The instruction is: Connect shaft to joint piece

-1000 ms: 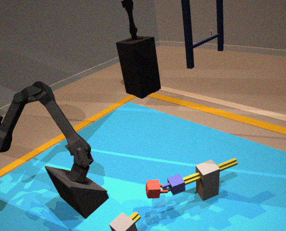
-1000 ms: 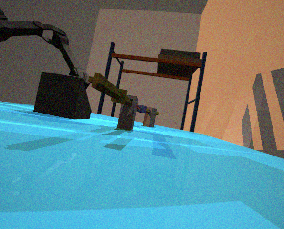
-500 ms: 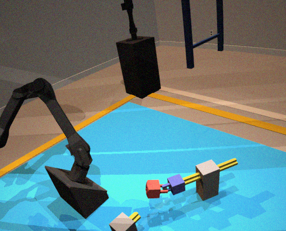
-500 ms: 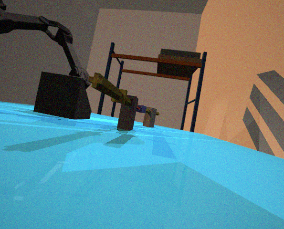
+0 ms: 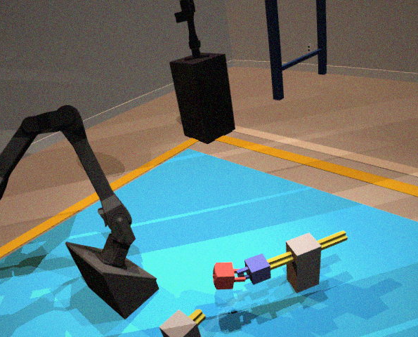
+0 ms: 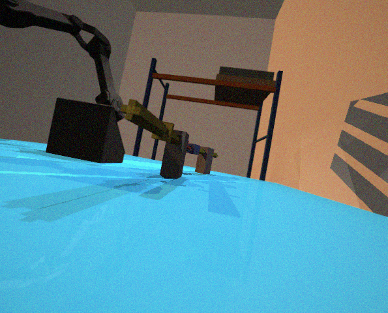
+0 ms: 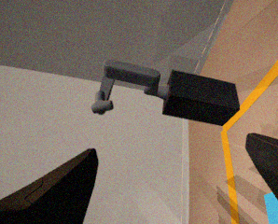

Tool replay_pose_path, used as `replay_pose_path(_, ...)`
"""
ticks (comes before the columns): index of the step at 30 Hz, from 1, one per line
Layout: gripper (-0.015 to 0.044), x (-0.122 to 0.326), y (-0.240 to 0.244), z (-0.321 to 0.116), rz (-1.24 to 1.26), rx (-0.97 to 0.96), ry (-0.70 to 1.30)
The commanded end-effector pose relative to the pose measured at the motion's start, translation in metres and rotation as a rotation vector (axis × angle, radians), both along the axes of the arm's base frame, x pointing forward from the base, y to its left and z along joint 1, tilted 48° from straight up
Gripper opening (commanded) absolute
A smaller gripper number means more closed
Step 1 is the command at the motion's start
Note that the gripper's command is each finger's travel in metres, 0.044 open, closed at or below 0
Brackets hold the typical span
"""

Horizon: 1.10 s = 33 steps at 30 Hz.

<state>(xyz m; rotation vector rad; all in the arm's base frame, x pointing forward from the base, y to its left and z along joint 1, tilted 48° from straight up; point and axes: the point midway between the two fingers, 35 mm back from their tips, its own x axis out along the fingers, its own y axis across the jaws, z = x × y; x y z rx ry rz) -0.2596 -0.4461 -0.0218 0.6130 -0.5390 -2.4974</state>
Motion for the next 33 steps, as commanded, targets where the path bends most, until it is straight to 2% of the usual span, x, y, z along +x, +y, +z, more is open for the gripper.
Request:
replay_pose_path(1, 0.0440, 0.027, -0.014, 0.000, 0.112, 0.094, 0.000)
replay_pose_path(17, 0.0440, 0.141, -0.039, -0.013, 0.549, 0.434, 0.015)
replay_pose_path(33, 0.0440, 0.257, -0.018, -0.020, 1.013, 0.735, 0.059)
